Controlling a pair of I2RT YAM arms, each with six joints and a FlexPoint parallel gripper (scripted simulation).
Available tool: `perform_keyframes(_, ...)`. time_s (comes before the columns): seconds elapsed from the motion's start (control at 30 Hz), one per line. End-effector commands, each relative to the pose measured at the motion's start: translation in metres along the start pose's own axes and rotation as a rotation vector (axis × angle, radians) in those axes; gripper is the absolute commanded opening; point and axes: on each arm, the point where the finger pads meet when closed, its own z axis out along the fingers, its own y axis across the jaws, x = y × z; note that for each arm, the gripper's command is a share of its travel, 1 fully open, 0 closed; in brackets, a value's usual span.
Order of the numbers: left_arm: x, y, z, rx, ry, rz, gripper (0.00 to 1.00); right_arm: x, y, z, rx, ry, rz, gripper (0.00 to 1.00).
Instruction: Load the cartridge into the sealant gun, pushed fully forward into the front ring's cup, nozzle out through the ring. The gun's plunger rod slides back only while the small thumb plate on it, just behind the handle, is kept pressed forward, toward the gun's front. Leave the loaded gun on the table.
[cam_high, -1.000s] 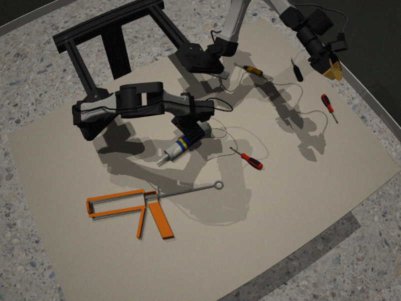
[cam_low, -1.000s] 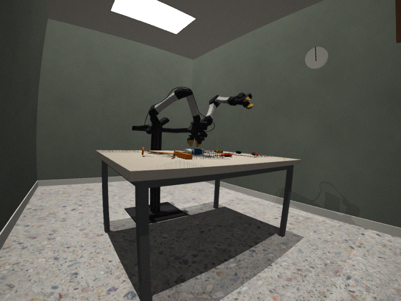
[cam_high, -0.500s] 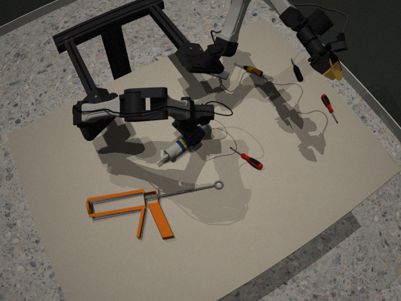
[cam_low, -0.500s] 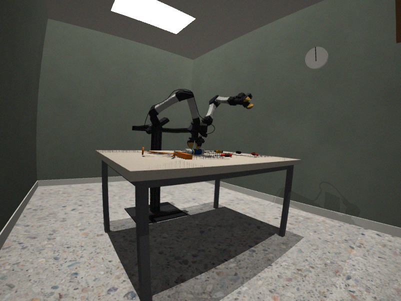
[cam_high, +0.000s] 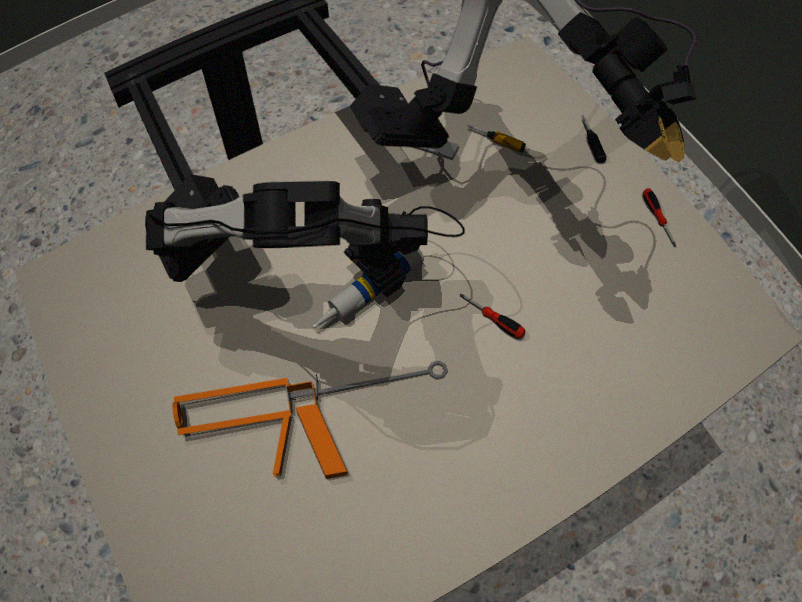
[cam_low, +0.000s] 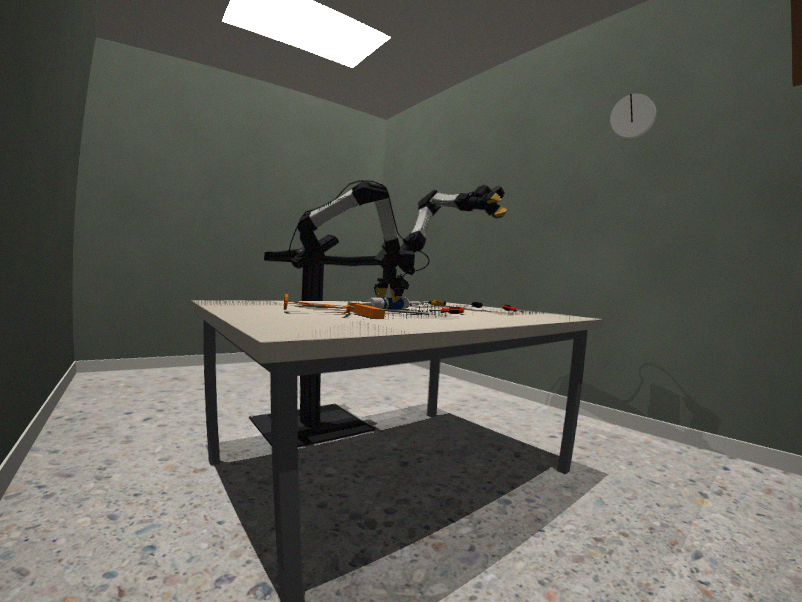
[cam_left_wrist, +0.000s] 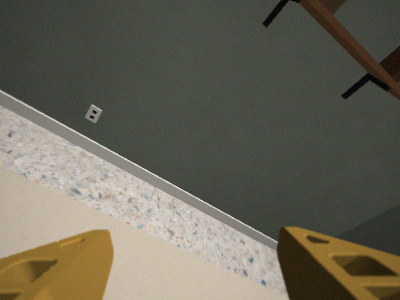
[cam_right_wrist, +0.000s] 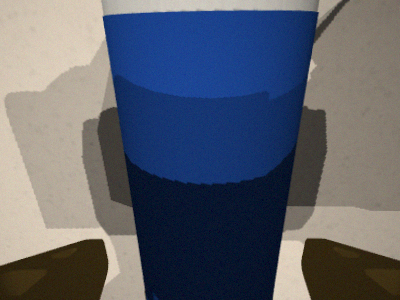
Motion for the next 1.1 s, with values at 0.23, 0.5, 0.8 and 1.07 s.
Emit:
perform_keyframes(0.23, 0.006, -0.005, 0.003, 0.006, 0.017, 0.007, 0.68, -0.003, -0.004, -0.003, 0.017, -0.001, -0.008, 0.74)
perform_keyframes(0.5, 0.006, -0.005, 0.003, 0.006, 0.017, 0.007, 0.68, -0.009, -0.009, -0.015, 0.038, -0.02, -0.004, 0.74)
perform_keyframes(0.8, 0.006, -0.005, 0.003, 0.006, 0.017, 0.007, 0.68, -0.006, -0.008, 0.0, 0.022, -0.013, 0.005, 0.74)
perform_keyframes(1.07, 0.006, -0.005, 0.003, 0.006, 0.017, 0.007, 0.68, -0.001, -0.003, 0.01, 0.002, 0.0, 0.009, 0.74)
